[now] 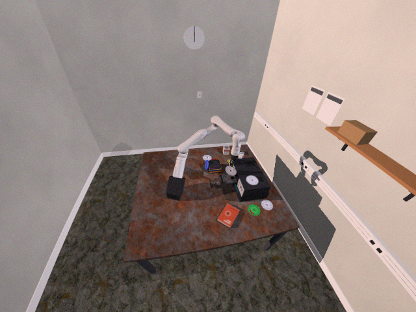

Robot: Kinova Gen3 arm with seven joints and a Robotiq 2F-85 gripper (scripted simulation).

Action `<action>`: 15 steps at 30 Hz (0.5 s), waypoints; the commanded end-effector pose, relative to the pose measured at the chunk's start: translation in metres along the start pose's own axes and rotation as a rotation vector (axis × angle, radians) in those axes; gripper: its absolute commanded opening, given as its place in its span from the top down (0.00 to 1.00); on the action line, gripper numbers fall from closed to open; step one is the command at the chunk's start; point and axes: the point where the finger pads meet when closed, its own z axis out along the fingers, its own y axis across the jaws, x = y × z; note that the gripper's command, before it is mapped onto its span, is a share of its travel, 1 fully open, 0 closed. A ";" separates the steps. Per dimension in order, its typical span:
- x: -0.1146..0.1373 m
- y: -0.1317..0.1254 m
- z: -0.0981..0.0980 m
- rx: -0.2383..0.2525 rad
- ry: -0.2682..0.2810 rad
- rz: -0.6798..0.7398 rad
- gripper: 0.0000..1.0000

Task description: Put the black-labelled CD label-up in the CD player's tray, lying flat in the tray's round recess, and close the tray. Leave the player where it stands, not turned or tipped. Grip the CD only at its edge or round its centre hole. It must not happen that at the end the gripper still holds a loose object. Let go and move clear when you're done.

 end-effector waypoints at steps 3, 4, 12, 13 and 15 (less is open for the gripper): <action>0.001 0.006 -0.002 0.023 0.003 0.006 0.89; 0.001 0.007 -0.002 0.029 0.003 0.006 0.89; 0.001 0.014 -0.001 0.083 0.003 0.006 0.89; 0.001 0.015 -0.001 0.091 0.003 0.006 0.89; 0.001 0.016 -0.001 0.098 0.004 0.006 0.89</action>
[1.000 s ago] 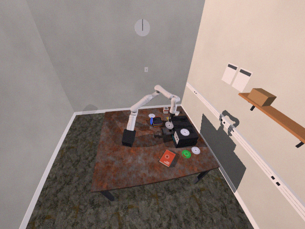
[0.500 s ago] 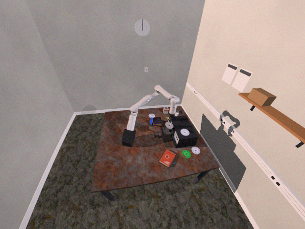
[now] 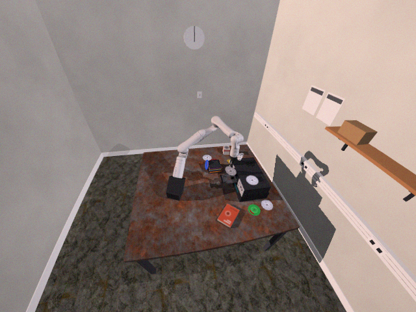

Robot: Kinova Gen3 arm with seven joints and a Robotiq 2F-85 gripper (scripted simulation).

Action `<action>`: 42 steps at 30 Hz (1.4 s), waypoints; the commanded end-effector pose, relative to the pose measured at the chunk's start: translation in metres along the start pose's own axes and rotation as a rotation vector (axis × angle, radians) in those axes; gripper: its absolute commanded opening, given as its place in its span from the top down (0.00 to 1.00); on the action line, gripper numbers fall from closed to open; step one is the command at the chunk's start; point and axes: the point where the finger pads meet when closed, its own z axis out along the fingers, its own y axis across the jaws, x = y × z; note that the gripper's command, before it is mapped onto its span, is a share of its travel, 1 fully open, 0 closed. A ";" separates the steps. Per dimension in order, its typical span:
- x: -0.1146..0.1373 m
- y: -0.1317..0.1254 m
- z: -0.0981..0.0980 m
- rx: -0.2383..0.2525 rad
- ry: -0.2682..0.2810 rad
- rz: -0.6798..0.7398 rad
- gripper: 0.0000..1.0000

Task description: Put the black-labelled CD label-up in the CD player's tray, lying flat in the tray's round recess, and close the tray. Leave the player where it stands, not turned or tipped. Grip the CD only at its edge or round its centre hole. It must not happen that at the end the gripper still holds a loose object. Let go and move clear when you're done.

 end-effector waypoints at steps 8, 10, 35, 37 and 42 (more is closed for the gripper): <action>0.001 0.015 -0.002 0.068 0.004 0.014 0.89; 0.001 0.018 -0.002 0.086 0.004 0.014 0.89; 0.000 0.049 0.005 0.324 0.006 0.013 0.89; 0.000 0.053 0.006 0.350 0.006 0.013 0.89; 0.000 0.062 0.010 0.420 0.007 0.012 0.89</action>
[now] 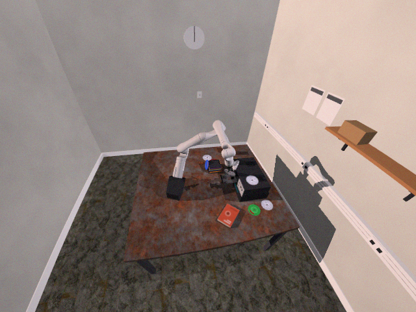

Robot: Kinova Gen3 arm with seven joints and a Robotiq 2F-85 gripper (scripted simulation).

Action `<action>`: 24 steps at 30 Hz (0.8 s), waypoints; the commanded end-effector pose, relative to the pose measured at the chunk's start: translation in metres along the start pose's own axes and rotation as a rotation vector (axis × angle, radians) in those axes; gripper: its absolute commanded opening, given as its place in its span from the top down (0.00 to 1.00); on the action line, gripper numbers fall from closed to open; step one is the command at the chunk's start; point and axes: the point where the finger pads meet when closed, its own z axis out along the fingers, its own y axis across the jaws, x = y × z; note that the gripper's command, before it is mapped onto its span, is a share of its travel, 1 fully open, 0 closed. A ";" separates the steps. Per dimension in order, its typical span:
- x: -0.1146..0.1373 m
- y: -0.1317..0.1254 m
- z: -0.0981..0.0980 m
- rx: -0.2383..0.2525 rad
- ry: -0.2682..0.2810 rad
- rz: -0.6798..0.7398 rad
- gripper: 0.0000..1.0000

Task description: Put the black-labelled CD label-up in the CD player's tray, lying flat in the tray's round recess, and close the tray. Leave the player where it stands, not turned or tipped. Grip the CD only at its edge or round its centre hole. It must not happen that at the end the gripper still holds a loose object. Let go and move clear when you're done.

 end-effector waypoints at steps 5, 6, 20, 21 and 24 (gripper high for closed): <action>0.000 0.025 -0.002 0.110 0.006 0.024 0.89; 0.000 0.027 -0.002 0.125 0.006 0.024 0.89; 0.000 0.048 0.003 0.285 0.008 0.023 0.89; 0.000 0.050 0.003 0.297 0.009 0.023 0.89; 0.000 0.055 0.005 0.332 0.009 0.023 0.89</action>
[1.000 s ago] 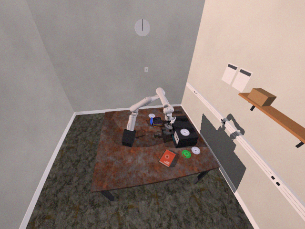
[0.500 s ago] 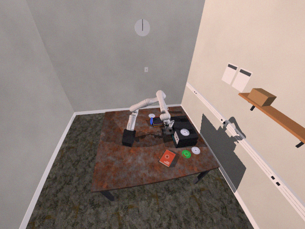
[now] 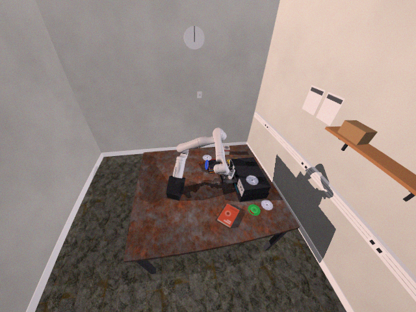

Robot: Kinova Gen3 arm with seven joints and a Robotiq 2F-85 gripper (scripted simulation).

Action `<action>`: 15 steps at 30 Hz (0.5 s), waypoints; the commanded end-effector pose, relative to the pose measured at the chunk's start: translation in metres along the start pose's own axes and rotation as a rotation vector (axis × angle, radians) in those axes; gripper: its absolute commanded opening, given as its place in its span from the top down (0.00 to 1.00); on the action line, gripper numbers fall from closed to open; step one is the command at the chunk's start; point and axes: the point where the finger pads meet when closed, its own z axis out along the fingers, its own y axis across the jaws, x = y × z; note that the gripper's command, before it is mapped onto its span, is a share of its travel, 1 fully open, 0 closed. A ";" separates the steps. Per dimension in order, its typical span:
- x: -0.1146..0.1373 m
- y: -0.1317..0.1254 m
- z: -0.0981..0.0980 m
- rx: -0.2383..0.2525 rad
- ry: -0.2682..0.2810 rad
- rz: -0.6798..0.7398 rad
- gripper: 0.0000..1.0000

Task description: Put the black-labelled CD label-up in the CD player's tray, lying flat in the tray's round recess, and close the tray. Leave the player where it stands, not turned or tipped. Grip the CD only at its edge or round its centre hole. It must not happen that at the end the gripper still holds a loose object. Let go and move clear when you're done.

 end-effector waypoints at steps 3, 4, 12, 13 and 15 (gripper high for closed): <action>0.000 0.015 -0.003 0.045 0.006 0.021 0.89; 0.000 0.017 -0.003 0.056 0.006 0.021 0.89; 0.000 0.028 -0.002 0.137 0.007 0.021 0.89; 0.000 0.029 -0.002 0.146 0.007 0.021 0.89; 0.000 0.032 -0.002 0.164 0.007 0.021 0.89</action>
